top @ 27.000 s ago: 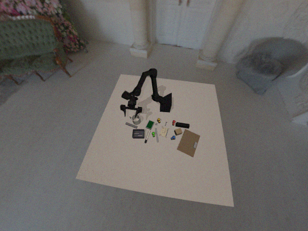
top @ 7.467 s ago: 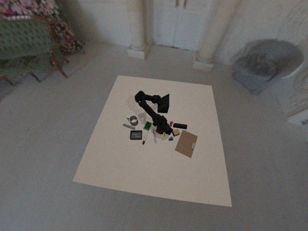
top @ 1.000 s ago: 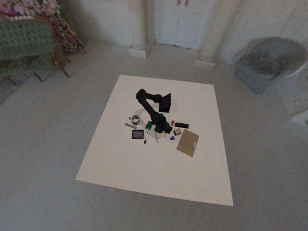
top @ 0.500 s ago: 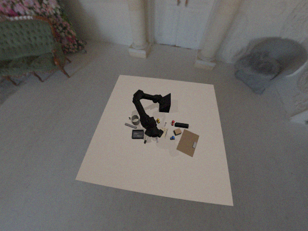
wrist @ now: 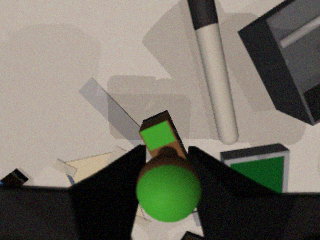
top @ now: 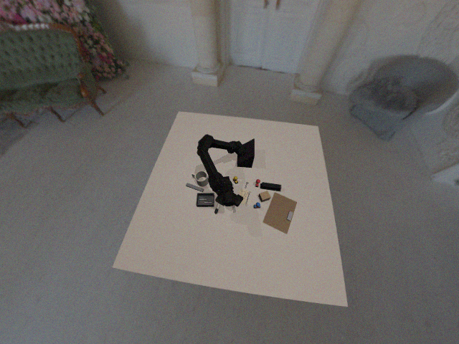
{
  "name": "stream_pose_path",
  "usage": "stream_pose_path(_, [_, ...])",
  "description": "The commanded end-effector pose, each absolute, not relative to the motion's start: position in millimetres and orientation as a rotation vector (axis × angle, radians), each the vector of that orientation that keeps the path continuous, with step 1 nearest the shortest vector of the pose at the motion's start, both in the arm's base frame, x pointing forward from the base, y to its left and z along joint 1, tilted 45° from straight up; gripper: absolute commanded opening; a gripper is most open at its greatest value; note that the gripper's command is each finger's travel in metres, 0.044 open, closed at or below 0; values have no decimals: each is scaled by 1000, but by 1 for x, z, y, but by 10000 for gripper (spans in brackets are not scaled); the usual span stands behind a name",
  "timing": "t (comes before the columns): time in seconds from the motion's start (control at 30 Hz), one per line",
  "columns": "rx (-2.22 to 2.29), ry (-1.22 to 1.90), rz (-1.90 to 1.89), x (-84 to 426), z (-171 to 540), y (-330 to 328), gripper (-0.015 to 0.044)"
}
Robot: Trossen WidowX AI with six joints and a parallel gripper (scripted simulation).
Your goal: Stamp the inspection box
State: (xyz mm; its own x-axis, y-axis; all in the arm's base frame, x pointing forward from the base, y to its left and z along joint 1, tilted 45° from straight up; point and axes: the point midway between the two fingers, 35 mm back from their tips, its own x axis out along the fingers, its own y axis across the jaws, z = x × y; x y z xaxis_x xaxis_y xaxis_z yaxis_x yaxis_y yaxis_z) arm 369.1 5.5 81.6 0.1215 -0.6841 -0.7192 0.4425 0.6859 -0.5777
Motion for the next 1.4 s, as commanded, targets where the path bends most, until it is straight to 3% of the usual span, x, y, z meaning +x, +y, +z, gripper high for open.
stream_pose_path(0.0, [-254,1195,-836,369,76,0,0])
stream_pose_path(0.87, [-256,1193,-838,370,50,-28,0])
stream_pose_path(1.2, [-247,1189,-838,372,52,-25,261])
stream_pose_path(1.37, [-245,1192,-835,373,66,-10,261])
